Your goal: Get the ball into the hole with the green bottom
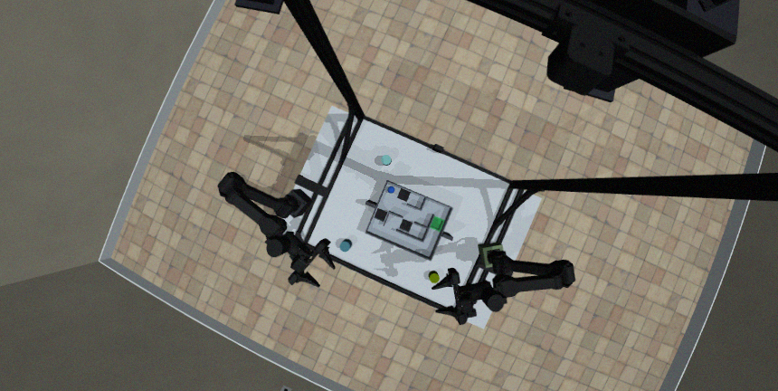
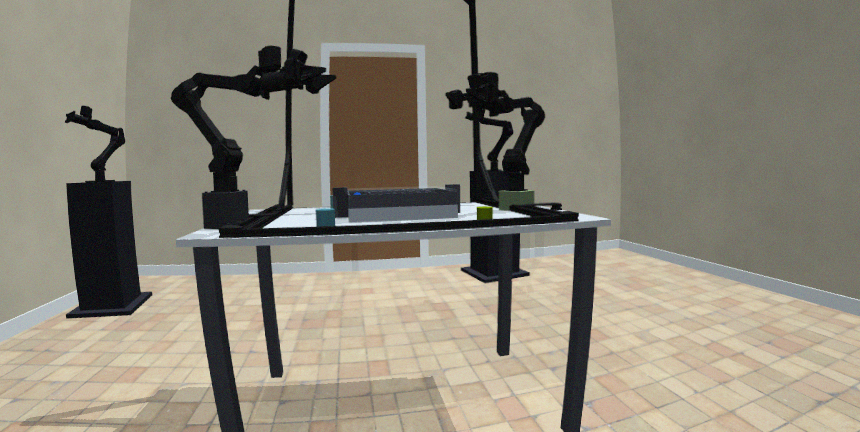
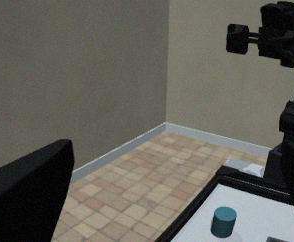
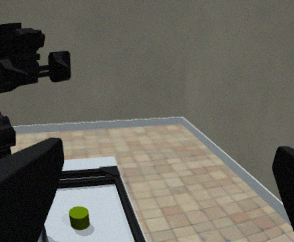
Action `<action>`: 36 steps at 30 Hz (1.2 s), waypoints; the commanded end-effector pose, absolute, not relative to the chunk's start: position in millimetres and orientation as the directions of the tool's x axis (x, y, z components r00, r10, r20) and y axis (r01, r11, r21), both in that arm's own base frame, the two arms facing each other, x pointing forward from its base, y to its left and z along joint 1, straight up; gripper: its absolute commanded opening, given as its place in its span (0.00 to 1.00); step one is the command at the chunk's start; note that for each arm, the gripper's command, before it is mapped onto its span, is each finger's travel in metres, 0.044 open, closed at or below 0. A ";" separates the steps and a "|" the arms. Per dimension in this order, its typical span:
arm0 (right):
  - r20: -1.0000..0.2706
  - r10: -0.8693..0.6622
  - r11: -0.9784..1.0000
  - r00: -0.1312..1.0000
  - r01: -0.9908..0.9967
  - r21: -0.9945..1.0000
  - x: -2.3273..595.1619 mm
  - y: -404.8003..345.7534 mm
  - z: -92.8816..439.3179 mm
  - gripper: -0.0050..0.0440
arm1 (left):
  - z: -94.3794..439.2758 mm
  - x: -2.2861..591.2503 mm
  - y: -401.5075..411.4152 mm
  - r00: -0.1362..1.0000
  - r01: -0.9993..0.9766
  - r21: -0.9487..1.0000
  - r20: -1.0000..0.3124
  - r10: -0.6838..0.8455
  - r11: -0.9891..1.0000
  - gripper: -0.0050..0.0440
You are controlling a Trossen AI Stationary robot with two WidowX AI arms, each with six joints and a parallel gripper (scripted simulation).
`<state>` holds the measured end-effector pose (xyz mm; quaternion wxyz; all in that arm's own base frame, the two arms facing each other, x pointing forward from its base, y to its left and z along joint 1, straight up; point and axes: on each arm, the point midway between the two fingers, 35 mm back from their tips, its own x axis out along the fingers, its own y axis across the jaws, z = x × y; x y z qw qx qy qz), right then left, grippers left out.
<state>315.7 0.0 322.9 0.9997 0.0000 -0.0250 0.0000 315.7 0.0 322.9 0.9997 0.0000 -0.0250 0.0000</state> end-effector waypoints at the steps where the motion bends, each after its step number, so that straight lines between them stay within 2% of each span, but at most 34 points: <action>1: 0.050 0.000 1.000 0.999 0.000 0.000 315.7 0.0 322.9 0.92 | 322.9 315.7 0.0 0.999 0.000 0.000 0.050 0.000 1.000 0.92; 19: 0.049 0.001 1.000 0.999 -0.001 0.000 315.9 0.2 322.7 0.92 | 322.6 315.9 -0.2 0.999 0.001 0.000 0.049 -0.001 1.000 0.92; 23: 0.017 0.014 1.000 1.000 -0.014 0.008 320.7 4.6 318.3 0.92 | 316.7 318.7 -3.8 1.000 0.012 0.000 0.017 -0.012 1.000 0.92; 27: -0.080 0.056 0.998 0.995 -0.054 0.032 334.2 19.0 303.8 0.92 | 298.1 326.1 -15.3 0.996 0.047 -0.001 -0.081 -0.047 0.999 0.92; 32: -0.301 0.147 0.988 0.942 -0.127 0.084 357.5 55.9 267.3 0.92 | 254.7 334.4 -42.9 0.945 0.126 -0.003 -0.304 -0.121 0.992 0.92; 34: -0.301 0.147 0.988 0.942 -0.127 0.084 357.5 55.9 267.3 0.92 | 254.7 334.4 -42.9 0.945 0.126 -0.003 -0.304 -0.121 0.992 0.92; 36: -0.411 0.186 0.982 0.893 -0.155 0.107 364.9 76.4 247.1 0.92 | 232.6 333.9 -57.3 0.897 0.167 -0.004 -0.414 -0.154 0.986 0.92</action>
